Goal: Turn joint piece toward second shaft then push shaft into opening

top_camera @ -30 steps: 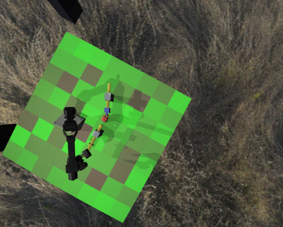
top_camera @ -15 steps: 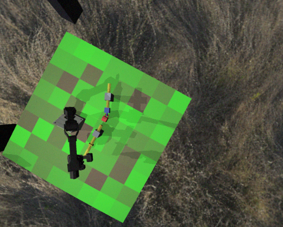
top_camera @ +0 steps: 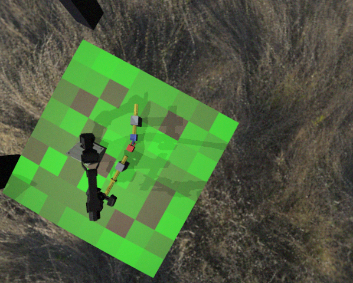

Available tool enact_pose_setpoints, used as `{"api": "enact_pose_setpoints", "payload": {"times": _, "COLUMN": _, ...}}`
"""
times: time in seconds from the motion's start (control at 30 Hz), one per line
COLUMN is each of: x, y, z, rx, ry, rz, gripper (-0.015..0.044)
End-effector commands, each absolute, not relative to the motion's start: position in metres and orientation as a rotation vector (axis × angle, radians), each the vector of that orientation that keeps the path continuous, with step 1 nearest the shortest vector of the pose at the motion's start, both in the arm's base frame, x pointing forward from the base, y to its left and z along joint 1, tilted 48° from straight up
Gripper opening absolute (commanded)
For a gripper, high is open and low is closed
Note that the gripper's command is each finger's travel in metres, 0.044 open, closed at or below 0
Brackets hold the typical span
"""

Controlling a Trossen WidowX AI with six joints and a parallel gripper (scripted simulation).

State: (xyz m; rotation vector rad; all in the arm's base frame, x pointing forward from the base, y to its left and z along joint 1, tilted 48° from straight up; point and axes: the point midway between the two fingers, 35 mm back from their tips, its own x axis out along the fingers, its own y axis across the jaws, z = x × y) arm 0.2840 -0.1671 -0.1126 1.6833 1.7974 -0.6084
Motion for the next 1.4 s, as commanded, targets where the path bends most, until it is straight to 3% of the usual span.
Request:
{"api": "enact_pose_setpoints", "payload": {"times": 0.0, "x": 0.283, "y": -0.162, "z": -0.115, "rx": 1.741, "ry": 1.798, "rz": -0.688, "gripper": 0.0440}}
{"api": "enact_pose_setpoints", "payload": {"times": 0.87, "x": 0.283, "y": -0.140, "z": -0.136, "rx": 1.742, "ry": 1.798, "rz": -0.687, "gripper": 0.0440}}
{"api": "enact_pose_setpoints", "payload": {"times": 1.3, "x": 0.283, "y": -0.140, "z": -0.136, "rx": 1.742, "ry": 1.798, "rz": -0.687, "gripper": 0.0102}}
{"api": "enact_pose_setpoints", "payload": {"times": 1.37, "x": 0.283, "y": -0.140, "z": -0.136, "rx": 1.742, "ry": 1.798, "rz": -0.687, "gripper": 0.0102}}
